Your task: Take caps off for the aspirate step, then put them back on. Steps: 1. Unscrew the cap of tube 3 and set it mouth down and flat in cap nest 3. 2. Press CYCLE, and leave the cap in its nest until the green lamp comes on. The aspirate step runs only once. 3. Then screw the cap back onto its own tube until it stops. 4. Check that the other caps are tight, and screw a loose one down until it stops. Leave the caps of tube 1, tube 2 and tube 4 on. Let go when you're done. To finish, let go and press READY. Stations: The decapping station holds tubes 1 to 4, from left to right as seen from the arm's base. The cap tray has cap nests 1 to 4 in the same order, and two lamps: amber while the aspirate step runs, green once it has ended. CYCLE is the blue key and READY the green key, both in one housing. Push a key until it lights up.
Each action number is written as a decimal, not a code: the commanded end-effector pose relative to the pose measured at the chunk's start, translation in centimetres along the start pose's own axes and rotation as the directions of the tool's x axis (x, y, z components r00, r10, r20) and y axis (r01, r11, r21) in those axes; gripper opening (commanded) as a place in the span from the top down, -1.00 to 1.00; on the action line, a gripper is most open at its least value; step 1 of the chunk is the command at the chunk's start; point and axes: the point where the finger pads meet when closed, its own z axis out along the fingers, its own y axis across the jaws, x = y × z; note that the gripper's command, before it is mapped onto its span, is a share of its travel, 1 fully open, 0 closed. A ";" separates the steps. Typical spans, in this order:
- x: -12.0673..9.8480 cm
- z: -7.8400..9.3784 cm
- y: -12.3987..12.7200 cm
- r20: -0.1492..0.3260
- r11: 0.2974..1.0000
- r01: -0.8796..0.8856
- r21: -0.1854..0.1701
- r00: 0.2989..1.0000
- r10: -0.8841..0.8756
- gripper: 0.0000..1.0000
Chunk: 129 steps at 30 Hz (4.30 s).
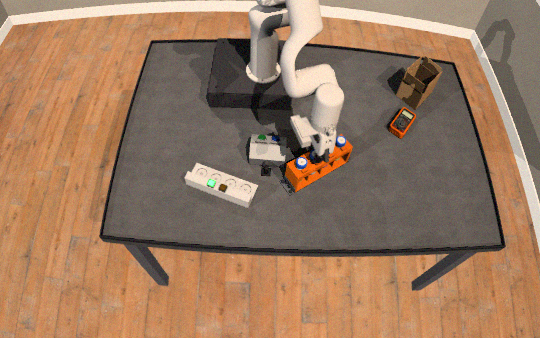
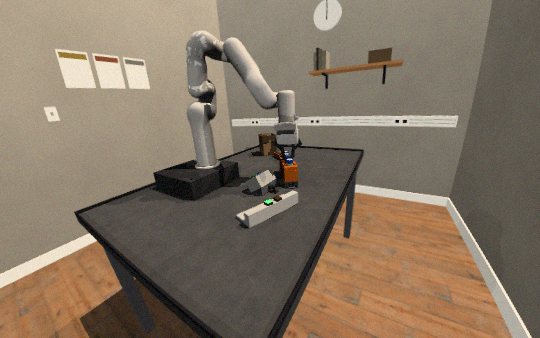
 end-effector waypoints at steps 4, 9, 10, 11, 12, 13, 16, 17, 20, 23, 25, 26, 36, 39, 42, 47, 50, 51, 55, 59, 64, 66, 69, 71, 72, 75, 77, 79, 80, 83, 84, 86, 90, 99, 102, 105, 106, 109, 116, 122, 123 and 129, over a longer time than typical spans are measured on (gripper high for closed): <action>0.0 -0.1 -0.1 -0.003 0.929 -0.369 0.005 0.929 0.369 1.00; 0.0 -0.1 -0.1 -0.002 0.853 -0.522 0.005 0.853 0.522 1.00; 0.0 -0.1 -0.1 -0.002 0.853 -0.522 0.005 0.853 0.522 1.00; 0.0 -0.1 -0.1 -0.002 0.853 -0.522 0.005 0.853 0.522 1.00; 0.0 -0.1 -0.1 -0.002 0.853 -0.522 0.005 0.853 0.522 1.00; 0.0 -0.1 -0.1 -0.002 0.853 -0.522 0.005 0.853 0.522 1.00; 0.0 -0.1 -0.1 -0.002 0.853 -0.522 0.005 0.853 0.522 1.00; 0.0 -0.1 -0.1 -0.002 0.853 -0.522 0.005 0.853 0.522 0.08; 0.0 -0.1 -0.1 -0.002 0.853 -0.522 0.005 0.853 0.522 0.08; 0.0 -0.1 -0.1 -0.002 0.853 -0.522 0.005 0.853 0.522 0.08; 0.0 -0.1 -0.1 -0.002 0.853 -0.522 0.005 0.853 0.522 0.08; 0.0 -0.1 -0.1 -0.002 0.853 -0.522 0.005 0.853 0.522 0.08; 0.0 -0.1 -0.1 -0.004 0.997 -0.073 0.004 0.997 0.073 0.08; 0.0 -0.1 -0.1 -0.005 0.997 0.082 0.003 0.997 -0.082 0.08; 0.0 -0.1 -0.1 -0.005 0.972 0.235 0.002 0.972 -0.235 0.08; 0.0 -0.1 -0.1 -0.005 0.924 0.383 0.002 0.924 -0.383 0.08; 0.0 -0.1 -0.1 -0.006 0.817 0.576 0.000 0.817 -0.576 0.08; 0.0 -0.1 -0.1 -0.006 0.793 0.609 0.000 0.793 -0.609 0.08; 0.0 -0.1 -0.1 -0.005 0.653 0.757 -0.001 0.653 -0.757 0.08; 0.0 -0.1 -0.1 -0.006 0.522 0.853 -0.002 0.522 -0.853 0.08; 0.0 -0.1 -0.1 -0.006 0.522 0.853 -0.002 0.522 -0.853 0.08; 0.0 -0.1 -0.1 -0.006 0.522 0.853 -0.002 0.522 -0.853 0.08; 0.0 -0.1 -0.1 -0.006 0.522 0.853 -0.002 0.522 -0.853 1.00; 0.0 -0.1 -0.1 -0.006 0.522 0.853 -0.002 0.522 -0.853 1.00; 0.0 -0.1 -0.1 -0.006 0.522 0.853 -0.002 0.522 -0.853 1.00; 0.0 -0.1 -0.1 -0.006 0.522 0.853 -0.002 0.522 -0.853 1.00; 0.0 -0.1 -0.1 -0.006 0.522 0.853 -0.002 0.522 -0.853 1.00; 0.0 -0.1 -0.1 -0.006 0.522 0.853 -0.002 0.522 -0.853 1.00; 0.0 -0.1 -0.1 -0.006 0.522 0.853 -0.002 0.522 -0.853 1.00; 0.0 -0.1 -0.1 -0.006 0.564 0.826 -0.002 0.564 -0.826 1.00; 0.0 -0.1 -0.1 -0.006 0.604 0.797 -0.002 0.604 -0.797 1.00; 0.0 -0.1 -0.1 -0.006 0.681 0.732 -0.001 0.681 -0.732 1.00; 0.0 -0.1 -0.1 -0.006 0.813 0.582 0.000 0.813 -0.582 1.00; 0.0 0.0 -0.1 -0.005 0.963 0.268 0.002 0.963 -0.268 1.00; 0.0 0.0 -0.1 -0.005 0.993 0.121 0.003 0.993 -0.121 1.00; 0.0 0.0 -0.1 -0.005 1.000 -0.028 0.004 1.000 0.028 1.00; 0.0 0.0 -0.1 -0.004 0.997 -0.078 0.004 0.997 0.078 1.00; 0.0 0.0 -0.1 -0.004 0.974 -0.226 0.005 0.974 0.226 1.00; 0.0 0.0 -0.1 -0.003 0.888 -0.460 0.005 0.888 0.460 1.00; 0.0 0.0 -0.1 -0.002 0.853 -0.522 0.005 0.853 0.522 1.00; 0.0 0.0 -0.1 -0.002 0.853 -0.522 0.005 0.853 0.522 1.00; 0.0 0.0 -0.1 -0.002 0.853 -0.522 0.005 0.853 0.522 0.08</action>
